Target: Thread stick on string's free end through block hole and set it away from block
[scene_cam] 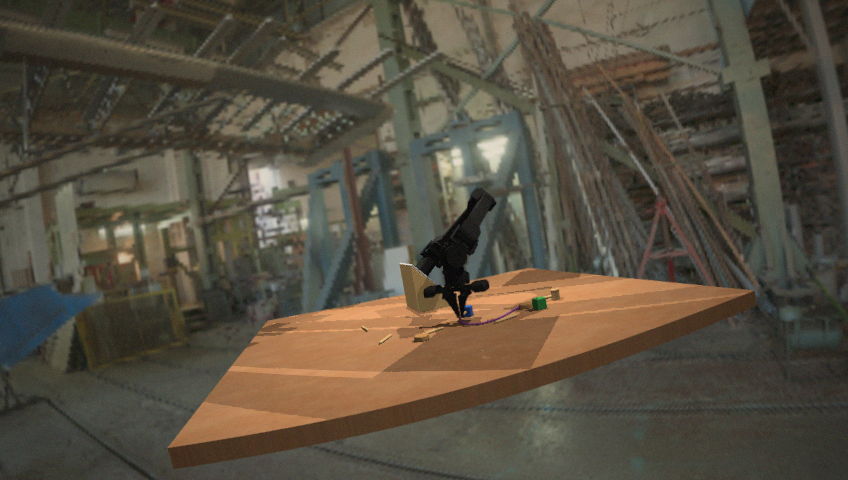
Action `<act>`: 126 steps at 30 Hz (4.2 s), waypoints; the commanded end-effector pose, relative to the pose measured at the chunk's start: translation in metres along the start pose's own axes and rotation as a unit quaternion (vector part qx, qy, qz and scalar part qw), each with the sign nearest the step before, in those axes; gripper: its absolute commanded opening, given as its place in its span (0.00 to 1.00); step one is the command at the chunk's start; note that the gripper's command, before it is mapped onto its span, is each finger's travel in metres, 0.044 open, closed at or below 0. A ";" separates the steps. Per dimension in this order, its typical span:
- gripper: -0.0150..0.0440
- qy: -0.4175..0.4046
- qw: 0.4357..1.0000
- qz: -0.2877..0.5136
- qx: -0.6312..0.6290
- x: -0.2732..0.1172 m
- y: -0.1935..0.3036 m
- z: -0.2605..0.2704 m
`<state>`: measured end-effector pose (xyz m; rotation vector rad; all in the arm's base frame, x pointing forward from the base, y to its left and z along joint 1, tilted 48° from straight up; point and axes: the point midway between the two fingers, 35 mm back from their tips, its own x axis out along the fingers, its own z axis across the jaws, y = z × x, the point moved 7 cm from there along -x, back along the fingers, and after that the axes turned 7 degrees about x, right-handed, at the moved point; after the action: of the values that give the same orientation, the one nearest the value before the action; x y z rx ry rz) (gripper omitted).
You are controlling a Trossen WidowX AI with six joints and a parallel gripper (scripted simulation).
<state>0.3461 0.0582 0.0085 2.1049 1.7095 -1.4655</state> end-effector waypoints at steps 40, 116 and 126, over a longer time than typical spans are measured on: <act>0.25 0.004 1.000 0.001 -0.001 -0.003 -0.042 0.003; 0.46 -0.008 0.046 -0.002 0.999 -0.078 -0.092 0.013; 0.46 -0.008 -0.004 -0.001 1.000 -0.078 -0.093 0.013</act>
<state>0.2789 0.0269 0.0890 -0.3481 0.8327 1.4586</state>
